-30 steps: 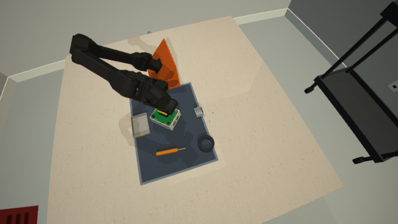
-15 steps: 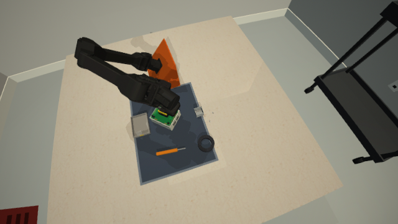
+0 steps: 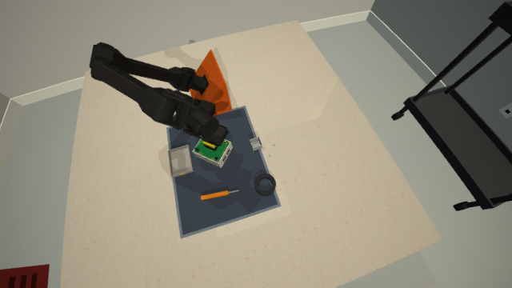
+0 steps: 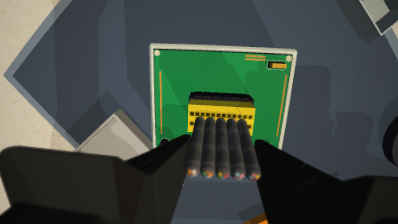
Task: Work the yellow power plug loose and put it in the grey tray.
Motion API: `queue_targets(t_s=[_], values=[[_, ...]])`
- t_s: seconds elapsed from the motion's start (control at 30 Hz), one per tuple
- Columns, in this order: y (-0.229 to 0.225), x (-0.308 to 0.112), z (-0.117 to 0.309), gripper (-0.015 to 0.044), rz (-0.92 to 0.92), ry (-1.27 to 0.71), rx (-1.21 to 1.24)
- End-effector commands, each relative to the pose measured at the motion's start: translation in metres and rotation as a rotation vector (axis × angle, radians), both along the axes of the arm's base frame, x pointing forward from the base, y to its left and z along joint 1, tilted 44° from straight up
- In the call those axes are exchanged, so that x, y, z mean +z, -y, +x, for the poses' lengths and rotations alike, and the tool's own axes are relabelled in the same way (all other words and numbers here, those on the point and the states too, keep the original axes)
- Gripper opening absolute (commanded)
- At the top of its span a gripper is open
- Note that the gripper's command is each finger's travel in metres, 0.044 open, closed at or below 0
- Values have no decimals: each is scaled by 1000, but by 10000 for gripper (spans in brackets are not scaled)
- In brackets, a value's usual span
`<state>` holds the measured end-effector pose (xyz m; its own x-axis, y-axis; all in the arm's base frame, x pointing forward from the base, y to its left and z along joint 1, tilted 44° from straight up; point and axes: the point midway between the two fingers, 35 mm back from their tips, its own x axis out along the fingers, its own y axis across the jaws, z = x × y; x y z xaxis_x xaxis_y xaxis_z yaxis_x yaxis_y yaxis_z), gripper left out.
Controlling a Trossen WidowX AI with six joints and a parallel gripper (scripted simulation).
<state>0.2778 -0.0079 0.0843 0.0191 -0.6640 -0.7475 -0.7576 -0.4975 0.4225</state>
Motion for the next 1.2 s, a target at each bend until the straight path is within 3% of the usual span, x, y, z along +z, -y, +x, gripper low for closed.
queue_targets(t_s=[0.0, 0.5, 1.17], values=[[-8, 13, -8, 0, 53, 41, 62], [-21, 5, 9, 0, -127, -109, -80], [-18, 13, 1, 0, -36, -34, -9]])
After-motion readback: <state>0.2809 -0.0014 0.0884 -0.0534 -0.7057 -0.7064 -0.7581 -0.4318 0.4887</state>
